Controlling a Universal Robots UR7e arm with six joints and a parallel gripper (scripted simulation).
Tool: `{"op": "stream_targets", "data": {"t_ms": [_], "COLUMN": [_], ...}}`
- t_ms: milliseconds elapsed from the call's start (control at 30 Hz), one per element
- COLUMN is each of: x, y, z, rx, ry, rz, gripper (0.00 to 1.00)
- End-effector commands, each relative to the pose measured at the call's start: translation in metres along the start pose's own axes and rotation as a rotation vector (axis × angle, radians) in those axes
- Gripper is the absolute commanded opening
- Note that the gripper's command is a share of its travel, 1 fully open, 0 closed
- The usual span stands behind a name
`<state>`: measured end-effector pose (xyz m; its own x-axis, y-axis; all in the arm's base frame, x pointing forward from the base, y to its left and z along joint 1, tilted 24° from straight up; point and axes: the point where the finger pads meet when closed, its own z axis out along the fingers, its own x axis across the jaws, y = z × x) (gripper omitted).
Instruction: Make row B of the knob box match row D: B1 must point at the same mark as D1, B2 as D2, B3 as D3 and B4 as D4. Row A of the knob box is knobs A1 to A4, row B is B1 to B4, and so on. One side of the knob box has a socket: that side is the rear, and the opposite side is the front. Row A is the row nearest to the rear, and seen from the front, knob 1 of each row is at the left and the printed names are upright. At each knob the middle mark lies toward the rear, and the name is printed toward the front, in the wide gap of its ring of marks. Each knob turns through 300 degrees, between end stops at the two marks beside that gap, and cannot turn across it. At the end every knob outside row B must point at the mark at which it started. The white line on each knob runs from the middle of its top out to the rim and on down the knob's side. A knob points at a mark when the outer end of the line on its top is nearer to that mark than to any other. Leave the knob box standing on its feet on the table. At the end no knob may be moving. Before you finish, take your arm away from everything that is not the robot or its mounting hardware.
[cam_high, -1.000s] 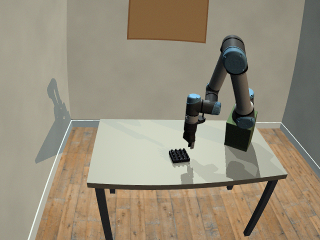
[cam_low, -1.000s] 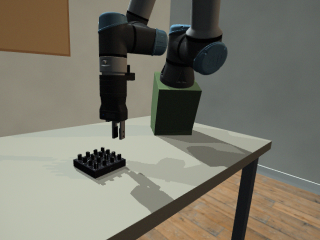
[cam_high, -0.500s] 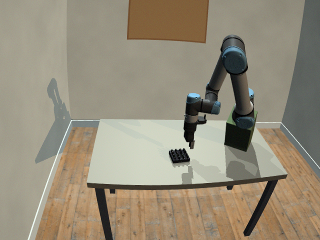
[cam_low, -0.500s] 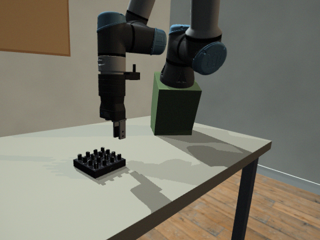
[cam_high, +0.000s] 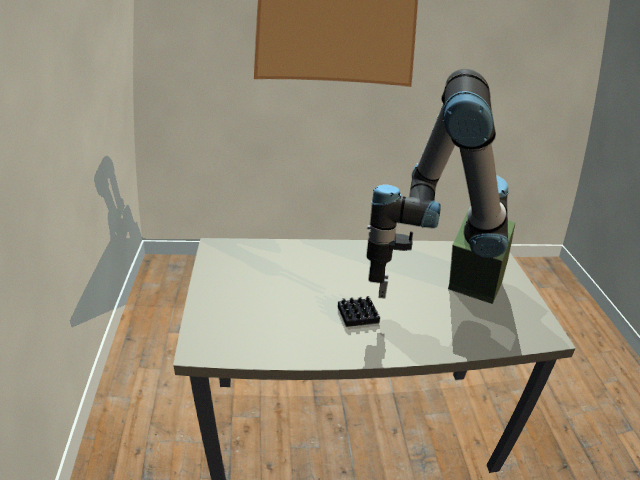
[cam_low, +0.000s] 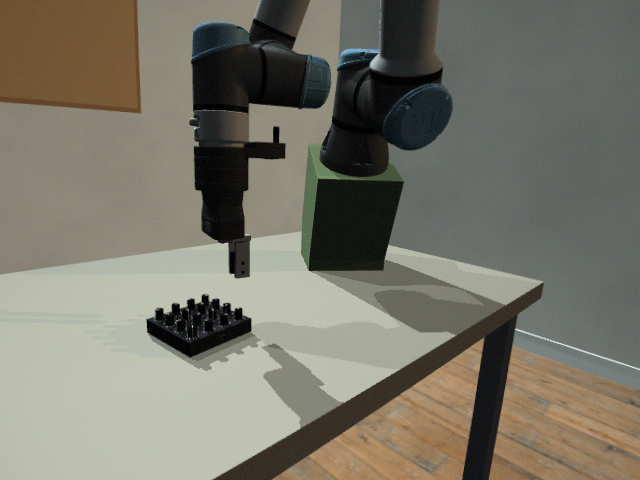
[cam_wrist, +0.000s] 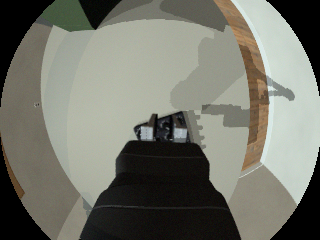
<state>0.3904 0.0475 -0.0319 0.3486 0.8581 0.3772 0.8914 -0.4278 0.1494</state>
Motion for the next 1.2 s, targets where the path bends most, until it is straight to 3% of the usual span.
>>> {"op": "stream_targets", "data": {"t_ms": [0, 1167], "x": [0.002, 0.007], "y": [0.004, 0.018], "z": [-0.002, -0.007], "rx": [-0.007, -0.01], "ry": [-0.007, -0.003], "rz": [0.156, 0.92], "gripper": [0.46, 0.46]}}
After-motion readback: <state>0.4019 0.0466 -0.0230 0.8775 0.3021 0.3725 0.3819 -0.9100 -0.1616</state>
